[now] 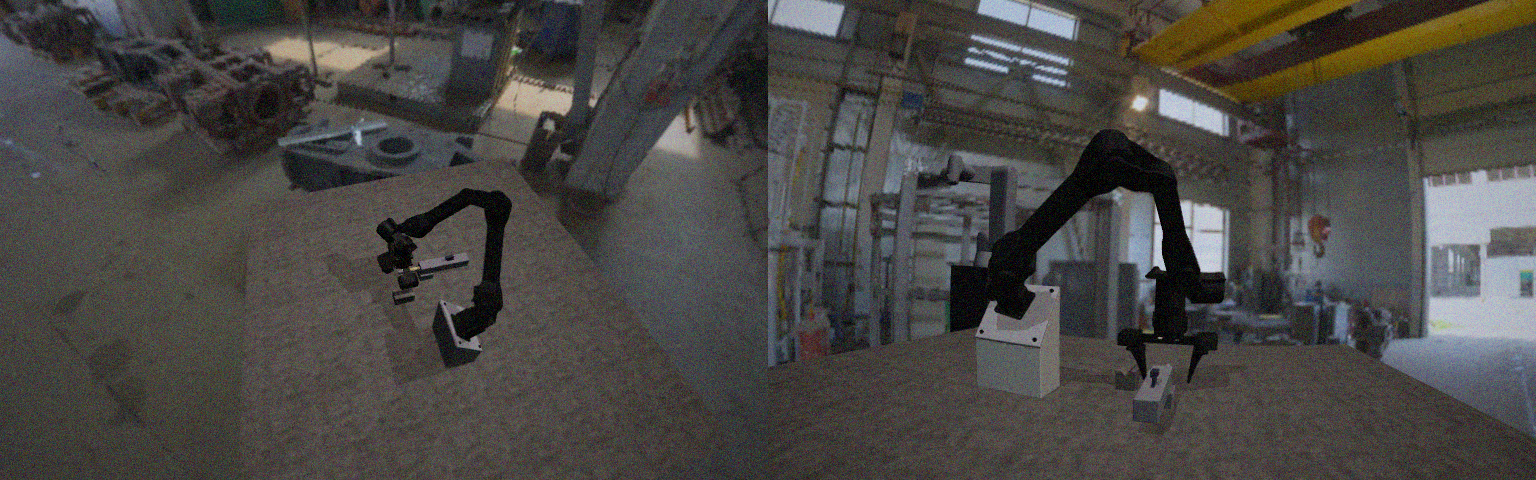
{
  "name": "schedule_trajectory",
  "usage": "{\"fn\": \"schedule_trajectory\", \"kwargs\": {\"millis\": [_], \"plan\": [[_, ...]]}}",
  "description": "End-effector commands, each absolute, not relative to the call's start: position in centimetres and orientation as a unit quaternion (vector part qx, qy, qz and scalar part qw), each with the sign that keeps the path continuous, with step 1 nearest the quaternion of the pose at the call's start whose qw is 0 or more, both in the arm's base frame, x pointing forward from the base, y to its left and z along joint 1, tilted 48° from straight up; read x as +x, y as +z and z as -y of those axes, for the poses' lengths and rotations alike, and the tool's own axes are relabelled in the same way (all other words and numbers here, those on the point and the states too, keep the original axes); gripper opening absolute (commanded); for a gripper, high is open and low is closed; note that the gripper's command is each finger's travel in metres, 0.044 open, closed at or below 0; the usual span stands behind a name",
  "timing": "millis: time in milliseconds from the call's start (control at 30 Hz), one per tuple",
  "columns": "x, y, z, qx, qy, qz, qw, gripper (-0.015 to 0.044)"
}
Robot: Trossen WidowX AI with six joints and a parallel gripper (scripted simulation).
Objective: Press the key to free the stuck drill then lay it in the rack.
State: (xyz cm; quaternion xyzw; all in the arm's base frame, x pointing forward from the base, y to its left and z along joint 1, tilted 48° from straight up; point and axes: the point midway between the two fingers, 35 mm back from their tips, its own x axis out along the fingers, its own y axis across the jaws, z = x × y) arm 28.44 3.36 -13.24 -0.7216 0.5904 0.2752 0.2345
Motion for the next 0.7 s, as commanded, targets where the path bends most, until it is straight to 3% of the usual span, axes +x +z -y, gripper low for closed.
{"fn": "schedule_trajectory", "kwargs": {"millis": [0,667], "plan": [[28.46,-13.1,-3.12,-0.722,0.276,-0.59,0.232,0.044],[28.61,-12.8,-2.33,-0.723,0.276,-0.59,0.232,0.044]]}}
